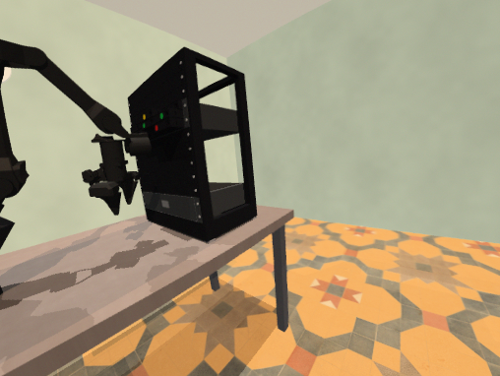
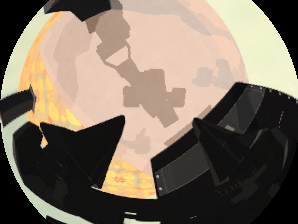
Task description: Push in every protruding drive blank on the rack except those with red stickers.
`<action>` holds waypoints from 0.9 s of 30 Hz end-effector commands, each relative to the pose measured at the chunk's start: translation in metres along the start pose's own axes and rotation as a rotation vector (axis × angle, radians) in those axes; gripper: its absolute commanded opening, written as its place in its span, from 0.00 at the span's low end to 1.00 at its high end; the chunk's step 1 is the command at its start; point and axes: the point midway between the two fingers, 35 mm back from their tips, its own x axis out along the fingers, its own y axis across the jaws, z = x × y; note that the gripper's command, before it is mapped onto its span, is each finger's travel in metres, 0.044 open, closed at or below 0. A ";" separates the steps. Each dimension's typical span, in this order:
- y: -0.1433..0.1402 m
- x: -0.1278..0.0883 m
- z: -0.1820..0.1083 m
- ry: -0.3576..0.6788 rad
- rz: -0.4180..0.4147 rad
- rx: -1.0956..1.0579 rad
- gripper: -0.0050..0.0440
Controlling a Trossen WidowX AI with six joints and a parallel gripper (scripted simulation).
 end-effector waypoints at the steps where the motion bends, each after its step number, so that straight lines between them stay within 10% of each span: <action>1: -0.002 -0.005 -0.004 0.017 -0.012 0.002 0.92; 27: -0.002 -0.005 -0.004 0.017 -0.012 0.002 1.00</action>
